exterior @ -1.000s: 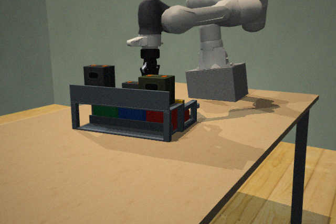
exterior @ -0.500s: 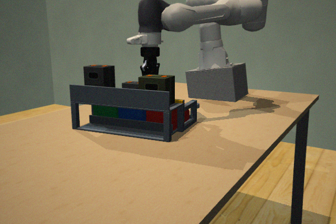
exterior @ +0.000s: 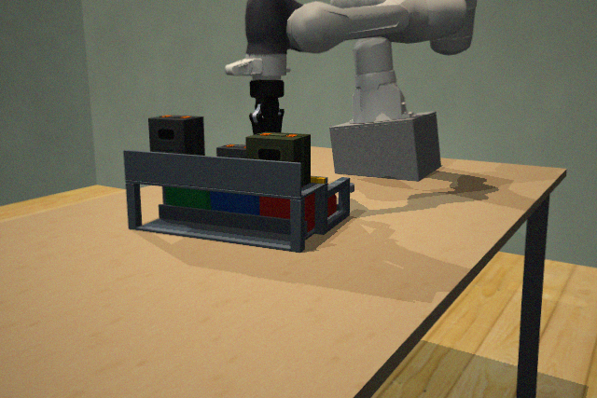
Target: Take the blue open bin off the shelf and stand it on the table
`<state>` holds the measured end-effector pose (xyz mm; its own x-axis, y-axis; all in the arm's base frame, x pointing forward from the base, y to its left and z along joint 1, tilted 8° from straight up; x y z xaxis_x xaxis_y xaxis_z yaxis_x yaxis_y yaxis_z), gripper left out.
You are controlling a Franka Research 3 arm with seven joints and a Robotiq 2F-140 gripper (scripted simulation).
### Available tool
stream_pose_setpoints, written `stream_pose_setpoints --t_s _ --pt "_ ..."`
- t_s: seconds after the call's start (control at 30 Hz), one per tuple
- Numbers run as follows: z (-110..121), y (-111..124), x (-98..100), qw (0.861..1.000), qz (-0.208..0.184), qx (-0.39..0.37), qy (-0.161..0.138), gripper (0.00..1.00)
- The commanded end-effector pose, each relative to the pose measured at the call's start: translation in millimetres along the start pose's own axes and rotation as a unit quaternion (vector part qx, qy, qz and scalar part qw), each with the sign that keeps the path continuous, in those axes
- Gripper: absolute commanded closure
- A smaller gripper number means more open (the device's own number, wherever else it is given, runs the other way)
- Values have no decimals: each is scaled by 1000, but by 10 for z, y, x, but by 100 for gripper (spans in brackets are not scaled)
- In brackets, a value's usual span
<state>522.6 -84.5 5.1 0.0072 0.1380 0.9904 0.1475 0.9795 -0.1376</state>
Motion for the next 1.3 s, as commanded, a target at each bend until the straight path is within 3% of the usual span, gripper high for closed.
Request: stream_pose_setpoints --t_s 0.0,1.27 --pt "-14 14 42 1000 0 2 -3 100" --pt "-19 13 7 1000 0 2 -2 100"
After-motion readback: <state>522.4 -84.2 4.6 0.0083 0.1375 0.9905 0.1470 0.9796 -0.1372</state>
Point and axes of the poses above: the point where the finger pads meet when closed, its own x axis back along the fingers, its own z axis across the jaws, y = z × x, the point moved 6 cm from there along x, back along the fingers, and after that the axes turned 11 degrees about -x, right-handed, at the moved point
